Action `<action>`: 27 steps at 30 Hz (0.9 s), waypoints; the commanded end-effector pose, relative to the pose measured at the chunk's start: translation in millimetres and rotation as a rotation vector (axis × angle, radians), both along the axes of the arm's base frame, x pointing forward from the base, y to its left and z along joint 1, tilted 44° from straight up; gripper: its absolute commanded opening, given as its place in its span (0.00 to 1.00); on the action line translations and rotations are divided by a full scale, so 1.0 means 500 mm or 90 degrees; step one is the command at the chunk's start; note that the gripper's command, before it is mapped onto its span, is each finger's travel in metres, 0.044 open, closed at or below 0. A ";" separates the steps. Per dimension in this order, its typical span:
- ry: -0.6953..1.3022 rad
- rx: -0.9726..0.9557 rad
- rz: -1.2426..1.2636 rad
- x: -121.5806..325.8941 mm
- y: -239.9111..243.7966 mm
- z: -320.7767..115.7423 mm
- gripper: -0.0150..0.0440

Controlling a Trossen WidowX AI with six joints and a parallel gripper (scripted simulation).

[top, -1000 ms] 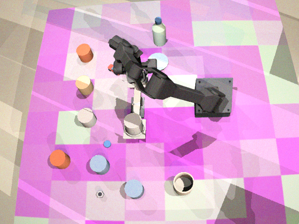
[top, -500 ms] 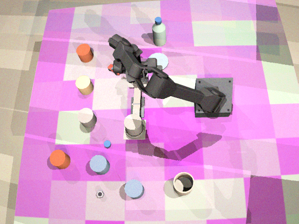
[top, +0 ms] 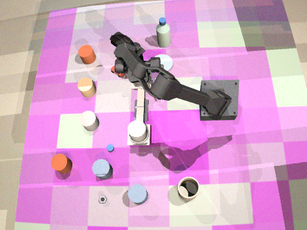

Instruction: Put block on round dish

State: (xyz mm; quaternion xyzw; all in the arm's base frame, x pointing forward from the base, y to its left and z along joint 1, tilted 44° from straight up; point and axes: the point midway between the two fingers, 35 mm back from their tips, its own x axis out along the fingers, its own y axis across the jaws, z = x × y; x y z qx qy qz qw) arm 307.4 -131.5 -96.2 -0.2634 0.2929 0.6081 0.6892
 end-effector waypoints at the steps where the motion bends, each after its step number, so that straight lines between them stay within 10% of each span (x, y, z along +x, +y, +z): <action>1: -0.006 -0.007 -0.001 0.003 -0.017 0.009 0.25; 27: -0.005 -0.008 -0.001 0.000 -0.064 0.055 0.25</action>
